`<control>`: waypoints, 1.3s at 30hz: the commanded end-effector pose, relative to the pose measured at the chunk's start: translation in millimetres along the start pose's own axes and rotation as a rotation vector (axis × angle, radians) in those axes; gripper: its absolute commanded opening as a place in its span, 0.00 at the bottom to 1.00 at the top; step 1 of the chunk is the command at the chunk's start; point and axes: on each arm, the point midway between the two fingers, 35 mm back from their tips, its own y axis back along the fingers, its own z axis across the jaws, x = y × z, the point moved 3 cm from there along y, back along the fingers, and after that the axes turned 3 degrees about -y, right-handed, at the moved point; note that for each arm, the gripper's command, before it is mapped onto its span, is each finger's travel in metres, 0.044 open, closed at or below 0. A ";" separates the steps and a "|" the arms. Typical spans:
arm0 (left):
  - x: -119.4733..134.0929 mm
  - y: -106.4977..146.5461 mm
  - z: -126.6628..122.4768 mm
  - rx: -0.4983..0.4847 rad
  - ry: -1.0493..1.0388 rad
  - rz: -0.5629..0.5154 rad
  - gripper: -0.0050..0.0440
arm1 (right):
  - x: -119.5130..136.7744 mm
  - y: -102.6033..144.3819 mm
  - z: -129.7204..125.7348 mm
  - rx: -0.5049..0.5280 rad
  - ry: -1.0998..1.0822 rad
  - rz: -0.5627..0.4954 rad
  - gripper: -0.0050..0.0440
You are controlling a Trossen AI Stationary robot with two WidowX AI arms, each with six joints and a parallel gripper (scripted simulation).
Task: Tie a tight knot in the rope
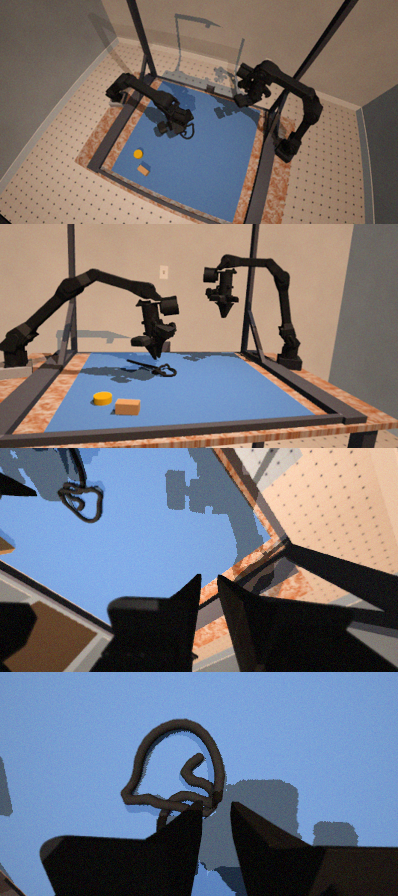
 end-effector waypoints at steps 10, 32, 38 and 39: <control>2.3 8.4 -0.4 -0.016 0.007 -0.022 0.28 | -6.8 45.9 5.6 -0.030 0.005 -0.031 0.28; 2.3 8.4 -0.4 -0.016 0.007 -0.022 0.28 | -31.5 118.4 -83.8 -0.002 0.004 -0.010 0.28; 2.3 8.4 -0.4 -0.016 0.007 -0.022 0.28 | -33.5 135.9 -115.5 0.008 0.002 0.005 0.28; 2.3 8.4 -0.4 -0.016 0.007 -0.022 0.28 | -33.5 136.0 -115.7 0.008 0.002 0.005 0.28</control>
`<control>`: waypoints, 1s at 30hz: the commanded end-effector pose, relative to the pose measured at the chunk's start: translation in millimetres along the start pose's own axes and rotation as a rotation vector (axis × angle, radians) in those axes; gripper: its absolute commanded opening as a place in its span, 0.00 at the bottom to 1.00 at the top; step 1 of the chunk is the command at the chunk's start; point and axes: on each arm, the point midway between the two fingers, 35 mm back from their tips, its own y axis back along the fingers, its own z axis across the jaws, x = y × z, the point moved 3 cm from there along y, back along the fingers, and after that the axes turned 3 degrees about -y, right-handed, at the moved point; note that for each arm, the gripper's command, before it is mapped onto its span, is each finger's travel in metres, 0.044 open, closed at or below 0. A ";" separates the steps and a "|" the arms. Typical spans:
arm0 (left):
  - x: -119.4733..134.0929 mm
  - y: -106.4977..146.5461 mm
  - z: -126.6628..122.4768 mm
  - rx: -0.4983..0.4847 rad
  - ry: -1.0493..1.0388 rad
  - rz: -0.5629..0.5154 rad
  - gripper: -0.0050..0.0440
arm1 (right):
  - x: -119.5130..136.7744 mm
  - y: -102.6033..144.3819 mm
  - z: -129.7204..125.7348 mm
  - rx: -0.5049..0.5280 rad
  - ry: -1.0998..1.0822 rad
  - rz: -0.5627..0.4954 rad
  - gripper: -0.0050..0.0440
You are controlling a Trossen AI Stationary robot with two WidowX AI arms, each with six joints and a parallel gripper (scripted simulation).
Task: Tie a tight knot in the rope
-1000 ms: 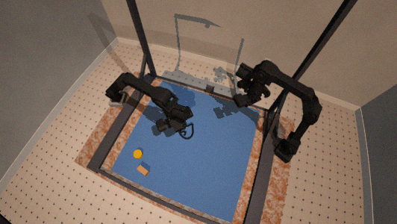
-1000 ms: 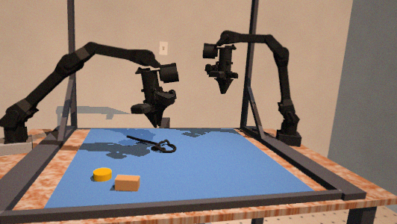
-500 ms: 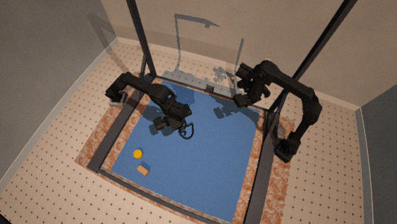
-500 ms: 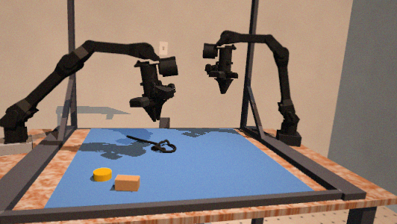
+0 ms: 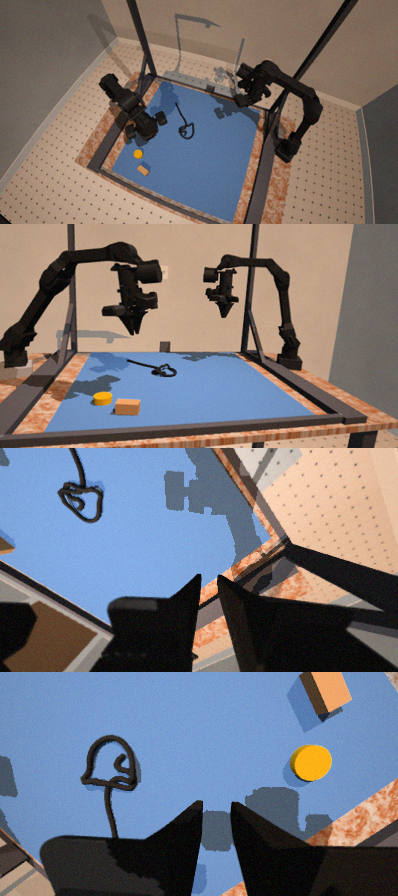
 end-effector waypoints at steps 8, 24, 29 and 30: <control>2.3 8.4 -0.4 -0.016 0.007 -0.022 0.28 | 5.5 14.1 3.6 -0.021 0.028 -0.017 0.28; 2.3 8.4 -0.4 -0.016 0.007 -0.022 0.28 | 72.3 9.0 33.1 -0.036 0.007 -0.027 0.28; 2.3 8.4 -0.4 -0.016 0.007 -0.022 0.28 | 114.7 -0.1 38.6 -0.047 -0.005 -0.032 0.28; 2.3 8.4 -0.4 -0.016 0.007 -0.022 0.28 | 122.4 -2.2 38.8 -0.049 -0.007 -0.032 0.28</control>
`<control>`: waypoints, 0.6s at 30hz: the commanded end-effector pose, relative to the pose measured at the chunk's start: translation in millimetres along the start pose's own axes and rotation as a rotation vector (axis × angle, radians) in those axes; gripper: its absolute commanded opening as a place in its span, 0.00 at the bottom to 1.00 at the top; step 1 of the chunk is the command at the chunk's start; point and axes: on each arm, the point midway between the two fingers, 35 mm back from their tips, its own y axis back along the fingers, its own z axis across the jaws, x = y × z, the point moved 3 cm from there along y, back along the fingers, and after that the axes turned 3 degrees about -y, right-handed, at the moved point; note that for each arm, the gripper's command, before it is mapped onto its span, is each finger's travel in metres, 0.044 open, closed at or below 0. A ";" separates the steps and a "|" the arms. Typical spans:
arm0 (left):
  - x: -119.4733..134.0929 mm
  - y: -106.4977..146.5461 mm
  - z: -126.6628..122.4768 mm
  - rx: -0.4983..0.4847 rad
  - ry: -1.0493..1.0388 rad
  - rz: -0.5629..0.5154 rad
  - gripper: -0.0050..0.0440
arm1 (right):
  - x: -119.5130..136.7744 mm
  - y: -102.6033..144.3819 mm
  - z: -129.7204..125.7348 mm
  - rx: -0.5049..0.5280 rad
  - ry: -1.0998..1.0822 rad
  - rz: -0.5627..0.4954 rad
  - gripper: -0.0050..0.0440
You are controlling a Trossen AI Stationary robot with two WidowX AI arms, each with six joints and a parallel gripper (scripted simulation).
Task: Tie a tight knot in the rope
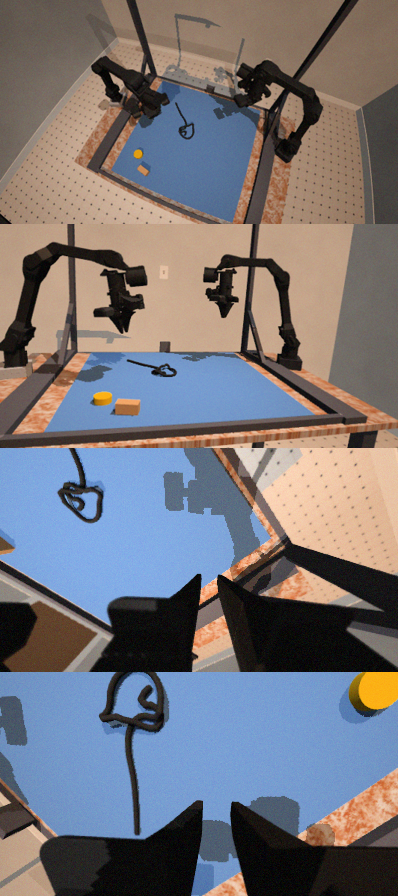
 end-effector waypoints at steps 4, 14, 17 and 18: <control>2.3 8.4 -0.4 -0.016 0.007 -0.022 0.28 | 43.9 -1.6 -1.4 -0.026 -0.017 -0.030 0.28; 2.3 8.4 -0.4 -0.016 0.007 -0.022 0.28 | 58.2 -6.5 -3.2 -0.030 -0.020 -0.031 0.28; 2.3 8.4 -0.4 -0.016 0.007 -0.022 0.28 | 58.2 -6.5 -3.2 -0.030 -0.020 -0.031 0.28; 2.3 8.4 -0.4 -0.016 0.007 -0.022 0.28 | 58.2 -6.5 -3.2 -0.030 -0.020 -0.031 0.28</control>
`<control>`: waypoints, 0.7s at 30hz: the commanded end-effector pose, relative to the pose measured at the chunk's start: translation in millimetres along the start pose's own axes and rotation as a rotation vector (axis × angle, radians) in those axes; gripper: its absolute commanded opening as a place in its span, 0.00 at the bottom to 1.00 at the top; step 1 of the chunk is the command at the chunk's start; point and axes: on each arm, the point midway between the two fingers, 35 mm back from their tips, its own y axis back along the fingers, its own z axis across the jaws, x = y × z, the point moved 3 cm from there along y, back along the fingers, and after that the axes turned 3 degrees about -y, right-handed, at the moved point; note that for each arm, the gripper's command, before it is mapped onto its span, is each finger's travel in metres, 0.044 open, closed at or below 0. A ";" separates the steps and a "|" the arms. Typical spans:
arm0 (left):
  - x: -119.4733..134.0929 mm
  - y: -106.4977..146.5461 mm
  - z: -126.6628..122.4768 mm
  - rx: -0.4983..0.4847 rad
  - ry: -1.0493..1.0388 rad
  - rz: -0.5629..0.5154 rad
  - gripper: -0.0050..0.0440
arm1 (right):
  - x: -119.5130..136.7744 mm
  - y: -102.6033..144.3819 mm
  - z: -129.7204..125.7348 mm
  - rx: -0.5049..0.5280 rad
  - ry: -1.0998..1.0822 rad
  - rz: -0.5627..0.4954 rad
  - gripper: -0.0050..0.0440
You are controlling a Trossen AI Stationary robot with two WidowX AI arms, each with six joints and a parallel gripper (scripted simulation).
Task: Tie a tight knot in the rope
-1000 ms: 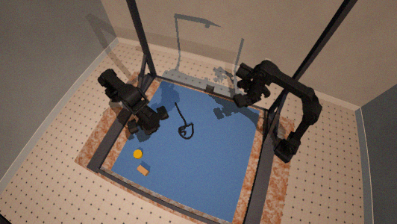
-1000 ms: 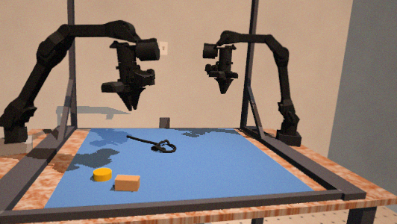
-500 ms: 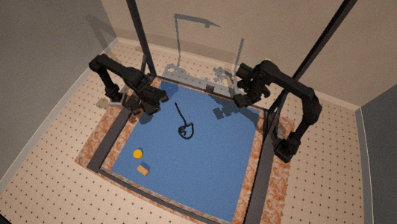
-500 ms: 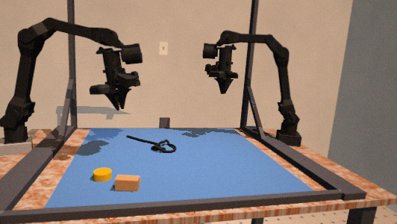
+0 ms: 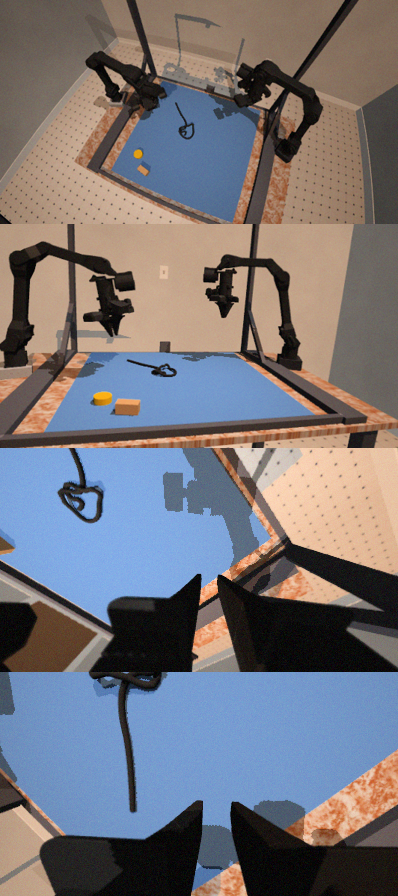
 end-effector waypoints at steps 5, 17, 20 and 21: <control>2.3 8.4 -0.4 -0.016 0.007 -0.022 0.28 | 0.0 7.7 -0.1 -0.016 -0.005 -0.022 0.28; 2.3 8.4 -0.4 -0.016 0.007 -0.022 0.28 | -6.9 7.3 6.7 0.129 -0.521 0.072 0.28; 2.3 8.4 -0.4 -0.016 0.007 -0.022 0.28 | -6.9 7.3 6.7 0.129 -0.521 0.072 0.28; 2.3 8.4 -0.4 -0.016 0.007 -0.022 0.28 | -6.9 7.3 6.7 0.129 -0.521 0.072 0.28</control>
